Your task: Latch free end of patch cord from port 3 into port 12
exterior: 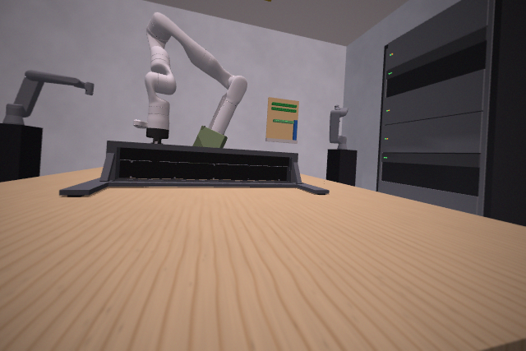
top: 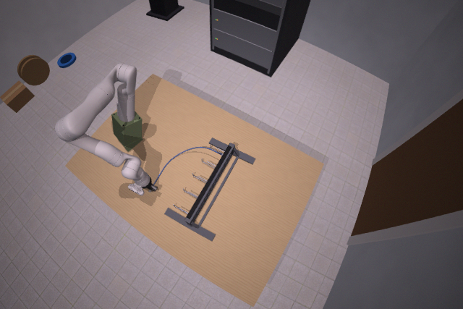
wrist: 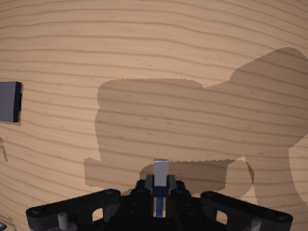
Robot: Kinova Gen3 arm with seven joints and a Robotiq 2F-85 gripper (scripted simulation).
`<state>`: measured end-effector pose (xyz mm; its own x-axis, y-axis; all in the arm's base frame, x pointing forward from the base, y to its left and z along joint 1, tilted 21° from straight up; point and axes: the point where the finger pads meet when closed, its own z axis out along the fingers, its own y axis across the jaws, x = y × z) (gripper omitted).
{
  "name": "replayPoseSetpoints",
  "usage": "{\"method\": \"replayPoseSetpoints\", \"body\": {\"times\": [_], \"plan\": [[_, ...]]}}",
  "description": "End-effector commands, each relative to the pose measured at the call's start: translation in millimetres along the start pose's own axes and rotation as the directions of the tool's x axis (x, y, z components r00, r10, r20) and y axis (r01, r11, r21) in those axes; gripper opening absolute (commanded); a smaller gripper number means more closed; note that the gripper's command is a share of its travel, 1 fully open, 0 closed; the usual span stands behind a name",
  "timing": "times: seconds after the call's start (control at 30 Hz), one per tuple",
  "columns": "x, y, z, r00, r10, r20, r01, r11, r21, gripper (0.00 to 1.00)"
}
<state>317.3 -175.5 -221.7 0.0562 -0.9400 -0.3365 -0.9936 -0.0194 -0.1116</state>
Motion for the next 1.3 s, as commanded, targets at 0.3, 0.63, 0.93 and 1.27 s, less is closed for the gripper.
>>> {"method": "replayPoseSetpoints", "body": {"times": [0.3,0.63,0.93,1.27], "plan": [[2.1,-3.1,0.9,1.0,0.001,-0.004,-0.001,1.0,0.008,0.0],[2.0,-3.1,0.9,1.0,0.001,-0.004,-0.001,1.0,0.008,0.0],[2.0,-3.0,0.8,1.0,0.001,-0.004,-0.001,1.0,0.008,0.0],[0.0,-2.3,-4.4,1.0,-0.001,-0.001,0.001,1.0,0.007,0.0]]}}
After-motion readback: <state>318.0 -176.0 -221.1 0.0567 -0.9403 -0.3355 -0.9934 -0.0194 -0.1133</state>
